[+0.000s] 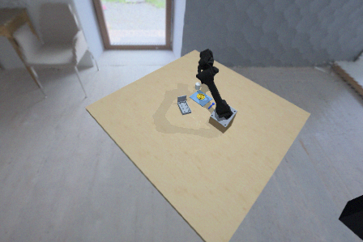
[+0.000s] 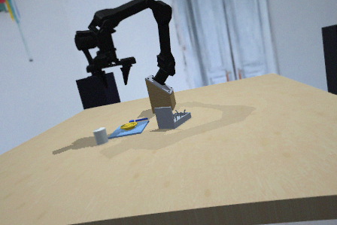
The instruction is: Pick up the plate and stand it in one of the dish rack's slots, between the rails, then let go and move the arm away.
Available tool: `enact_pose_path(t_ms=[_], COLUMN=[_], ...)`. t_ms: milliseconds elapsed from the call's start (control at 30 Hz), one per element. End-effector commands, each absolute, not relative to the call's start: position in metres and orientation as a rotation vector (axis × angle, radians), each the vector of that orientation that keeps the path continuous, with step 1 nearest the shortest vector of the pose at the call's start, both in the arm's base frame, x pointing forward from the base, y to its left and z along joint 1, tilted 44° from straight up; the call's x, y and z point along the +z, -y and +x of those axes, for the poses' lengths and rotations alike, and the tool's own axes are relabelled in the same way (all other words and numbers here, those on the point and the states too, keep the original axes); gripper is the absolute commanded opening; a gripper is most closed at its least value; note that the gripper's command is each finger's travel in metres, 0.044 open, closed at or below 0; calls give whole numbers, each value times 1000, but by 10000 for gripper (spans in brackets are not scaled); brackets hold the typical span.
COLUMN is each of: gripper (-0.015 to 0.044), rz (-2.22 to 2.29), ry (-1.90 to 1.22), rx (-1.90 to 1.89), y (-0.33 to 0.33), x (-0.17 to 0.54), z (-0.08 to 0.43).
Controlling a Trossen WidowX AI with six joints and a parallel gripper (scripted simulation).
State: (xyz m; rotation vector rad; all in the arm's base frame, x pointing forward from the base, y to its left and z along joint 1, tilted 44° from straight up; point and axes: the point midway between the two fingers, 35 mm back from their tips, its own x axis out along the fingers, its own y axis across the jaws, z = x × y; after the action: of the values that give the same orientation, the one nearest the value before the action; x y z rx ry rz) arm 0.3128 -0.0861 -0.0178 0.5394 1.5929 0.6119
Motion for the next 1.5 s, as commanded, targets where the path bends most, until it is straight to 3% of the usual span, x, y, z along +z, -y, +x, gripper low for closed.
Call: enact_pose_path(t_ms=[0,200,433,1467], gripper=[400,400,400,400], rz=[478,473,477,476], ry=[-1541,-1538,-1535,-1536], rx=[700,703,708,710], y=[77,70,-3,-31], x=[-8,-15,-86,-118], z=[314,316,318,310])
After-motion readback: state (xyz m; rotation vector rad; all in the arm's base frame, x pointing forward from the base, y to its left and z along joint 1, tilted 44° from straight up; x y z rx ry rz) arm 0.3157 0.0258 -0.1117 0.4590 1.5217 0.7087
